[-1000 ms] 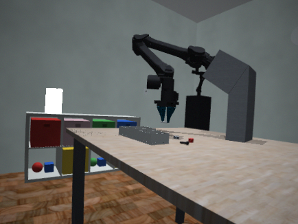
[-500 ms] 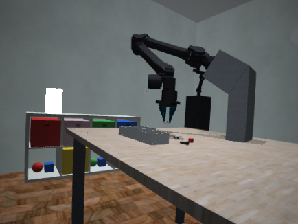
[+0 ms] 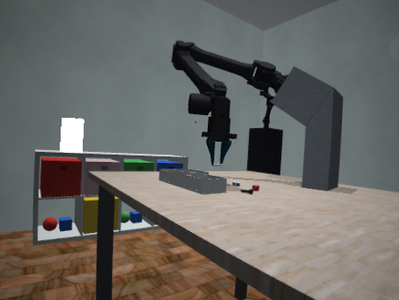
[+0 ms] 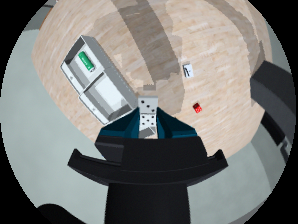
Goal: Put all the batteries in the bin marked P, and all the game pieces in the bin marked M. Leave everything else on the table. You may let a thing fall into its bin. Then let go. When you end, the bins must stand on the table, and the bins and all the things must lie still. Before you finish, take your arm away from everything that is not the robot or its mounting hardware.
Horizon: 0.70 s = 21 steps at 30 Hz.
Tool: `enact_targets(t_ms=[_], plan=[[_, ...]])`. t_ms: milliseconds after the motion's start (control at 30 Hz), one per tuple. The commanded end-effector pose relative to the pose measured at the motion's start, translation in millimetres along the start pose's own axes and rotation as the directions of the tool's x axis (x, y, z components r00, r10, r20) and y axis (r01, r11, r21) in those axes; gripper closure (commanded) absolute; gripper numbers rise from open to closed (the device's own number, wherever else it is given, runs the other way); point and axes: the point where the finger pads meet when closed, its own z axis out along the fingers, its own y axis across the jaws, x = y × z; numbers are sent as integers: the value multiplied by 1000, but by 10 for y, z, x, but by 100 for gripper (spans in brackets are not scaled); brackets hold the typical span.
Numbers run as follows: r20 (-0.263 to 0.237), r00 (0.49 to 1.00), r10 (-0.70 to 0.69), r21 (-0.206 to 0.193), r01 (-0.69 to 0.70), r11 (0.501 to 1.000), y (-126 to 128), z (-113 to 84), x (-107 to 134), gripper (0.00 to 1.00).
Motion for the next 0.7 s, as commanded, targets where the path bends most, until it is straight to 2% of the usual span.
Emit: enact_targets(t_ms=[0, 67, 133, 167, 233, 400, 500, 533, 567, 667], plan=[[-12, 988, -157, -8, 157, 988, 77, -97, 292, 80], [-12, 977, -213, -10, 213, 977, 125, -104, 405, 80], [-12, 977, -213, -10, 213, 977, 125, -104, 405, 80], [-14, 959, -282, -16, 282, 959, 288, -114, 365, 80], [-18, 941, -337, -12, 337, 941, 195, -114, 574, 80], [-20, 896, -444, -15, 444, 896, 308, -130, 831, 80], [-22, 861, -508, -39, 507, 861, 483, -200, 794, 80], [-18, 853, -521, -15, 521, 854, 419, -74, 649, 80], [-14, 862, -507, -16, 506, 862, 444, -39, 611, 80], [-14, 862, -507, -16, 506, 862, 446, -38, 593, 80]])
